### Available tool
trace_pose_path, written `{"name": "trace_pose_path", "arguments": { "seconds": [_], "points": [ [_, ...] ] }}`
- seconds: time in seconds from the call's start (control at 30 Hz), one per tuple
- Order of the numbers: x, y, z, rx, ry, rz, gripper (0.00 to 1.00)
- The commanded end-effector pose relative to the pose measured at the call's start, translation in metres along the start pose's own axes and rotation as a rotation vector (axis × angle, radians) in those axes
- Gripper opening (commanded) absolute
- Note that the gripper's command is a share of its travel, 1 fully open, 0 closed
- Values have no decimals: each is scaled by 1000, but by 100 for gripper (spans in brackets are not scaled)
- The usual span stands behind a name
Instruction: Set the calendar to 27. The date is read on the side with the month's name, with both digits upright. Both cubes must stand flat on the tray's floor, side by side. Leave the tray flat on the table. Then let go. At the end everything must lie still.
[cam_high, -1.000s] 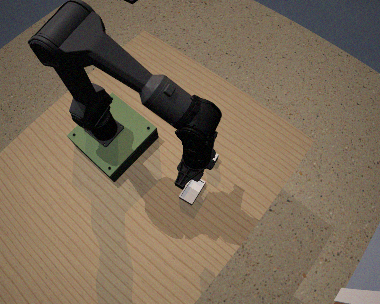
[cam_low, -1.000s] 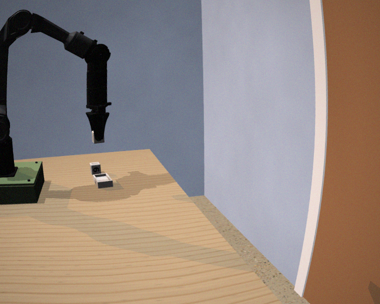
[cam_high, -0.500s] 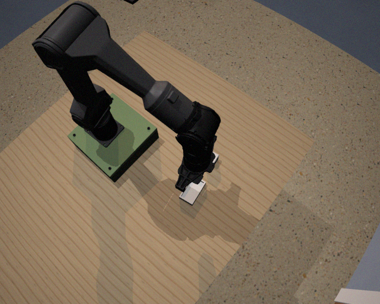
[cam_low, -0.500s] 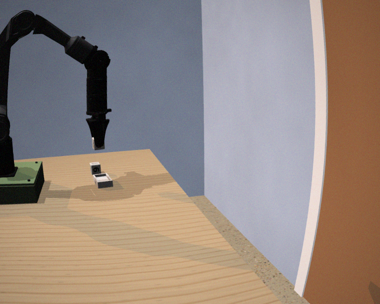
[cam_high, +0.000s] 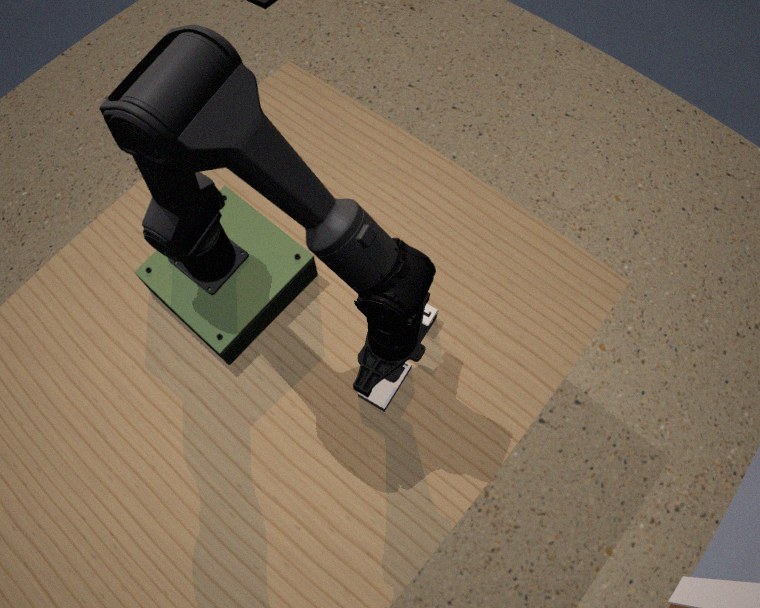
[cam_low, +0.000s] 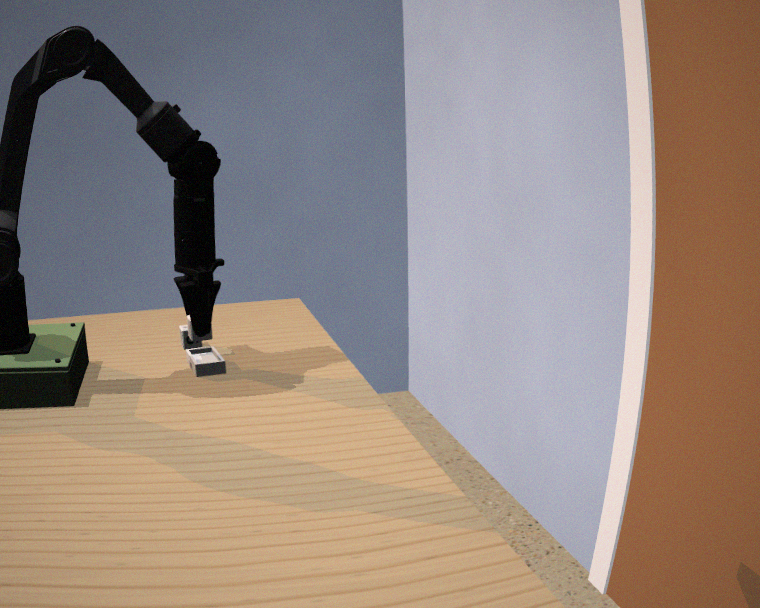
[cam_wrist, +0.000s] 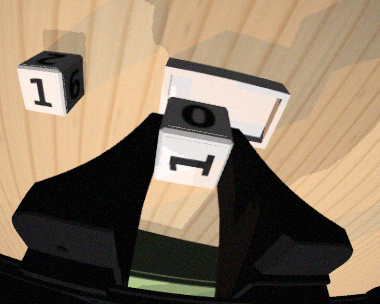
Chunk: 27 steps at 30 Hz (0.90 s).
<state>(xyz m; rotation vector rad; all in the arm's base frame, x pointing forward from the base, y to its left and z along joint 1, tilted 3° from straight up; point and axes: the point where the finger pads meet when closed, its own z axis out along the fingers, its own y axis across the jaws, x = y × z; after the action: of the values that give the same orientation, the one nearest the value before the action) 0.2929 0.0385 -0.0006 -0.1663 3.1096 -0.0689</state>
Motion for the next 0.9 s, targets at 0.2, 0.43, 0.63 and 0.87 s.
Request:
{"name": "trace_pose_path", "arguments": {
  "seconds": [0.2, 0.43, 0.63, 0.87],
  "points": [
    [0, 0, 17, 1, 2, 1, 35],
    [0, 0, 16, 0, 0, 1, 35],
    [0, 0, 16, 0, 0, 1, 35],
    [0, 0, 16, 0, 0, 1, 35]
  ]
}}
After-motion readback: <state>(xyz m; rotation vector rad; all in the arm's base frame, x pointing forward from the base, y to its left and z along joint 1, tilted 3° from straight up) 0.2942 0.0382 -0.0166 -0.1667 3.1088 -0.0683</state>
